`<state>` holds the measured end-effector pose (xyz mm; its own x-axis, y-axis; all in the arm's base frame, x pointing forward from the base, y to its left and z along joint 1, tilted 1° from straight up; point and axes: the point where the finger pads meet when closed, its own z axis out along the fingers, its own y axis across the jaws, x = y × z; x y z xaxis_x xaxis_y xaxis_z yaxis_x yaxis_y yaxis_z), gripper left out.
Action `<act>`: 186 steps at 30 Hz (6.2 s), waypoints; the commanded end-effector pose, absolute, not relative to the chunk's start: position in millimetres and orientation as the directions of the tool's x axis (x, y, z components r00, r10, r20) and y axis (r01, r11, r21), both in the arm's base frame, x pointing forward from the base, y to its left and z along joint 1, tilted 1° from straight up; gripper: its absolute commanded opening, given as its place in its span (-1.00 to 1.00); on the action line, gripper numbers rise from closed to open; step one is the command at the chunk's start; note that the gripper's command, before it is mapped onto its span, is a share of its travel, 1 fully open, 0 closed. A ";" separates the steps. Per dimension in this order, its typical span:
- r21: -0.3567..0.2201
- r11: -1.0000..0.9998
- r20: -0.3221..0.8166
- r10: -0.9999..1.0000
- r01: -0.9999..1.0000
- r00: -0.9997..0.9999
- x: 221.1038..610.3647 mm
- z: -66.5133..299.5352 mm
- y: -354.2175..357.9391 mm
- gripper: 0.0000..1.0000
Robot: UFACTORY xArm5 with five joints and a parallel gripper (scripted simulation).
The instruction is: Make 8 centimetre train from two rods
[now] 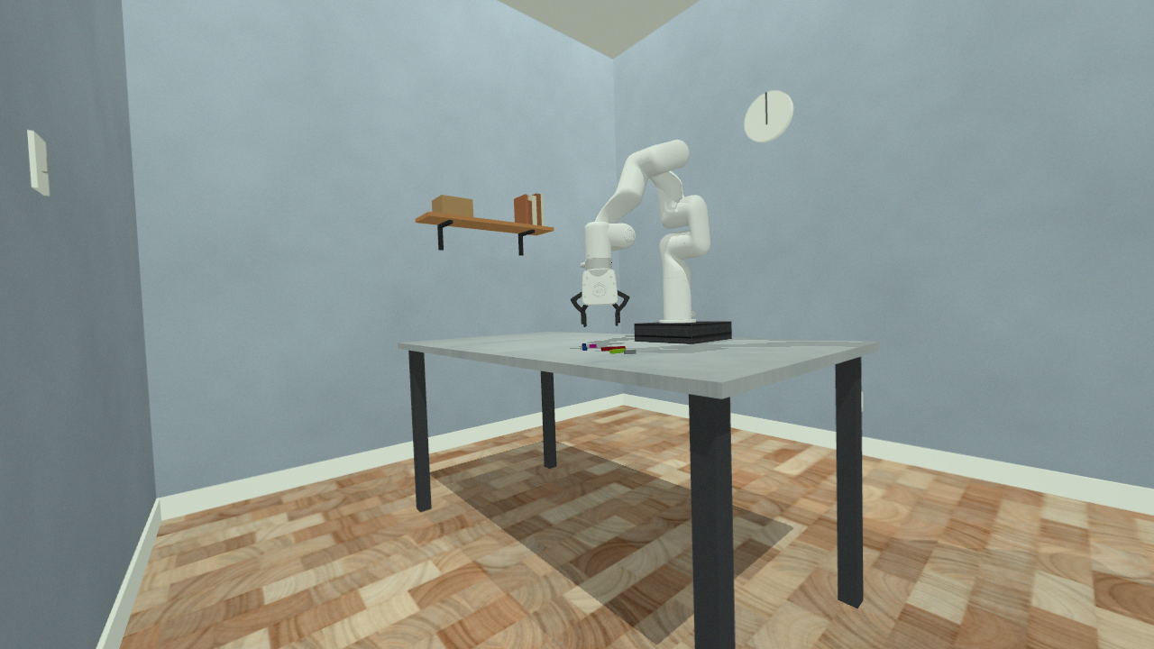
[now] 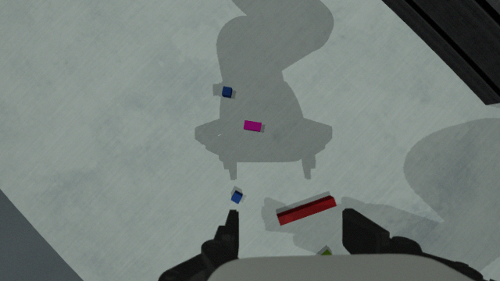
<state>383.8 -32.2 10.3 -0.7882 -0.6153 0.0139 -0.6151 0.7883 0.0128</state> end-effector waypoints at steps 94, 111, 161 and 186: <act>-0.015 0.243 0.005 0.970 0.970 -0.243 385.9 11.4 -34.0 1.00; -0.015 -0.275 -0.003 0.961 0.961 0.275 386.1 11.4 -34.5 1.00; -0.011 -0.788 -0.011 0.616 0.616 0.788 386.4 11.5 -35.1 1.00; -0.011 -0.788 -0.011 0.616 0.616 0.788 386.4 11.5 -35.1 1.00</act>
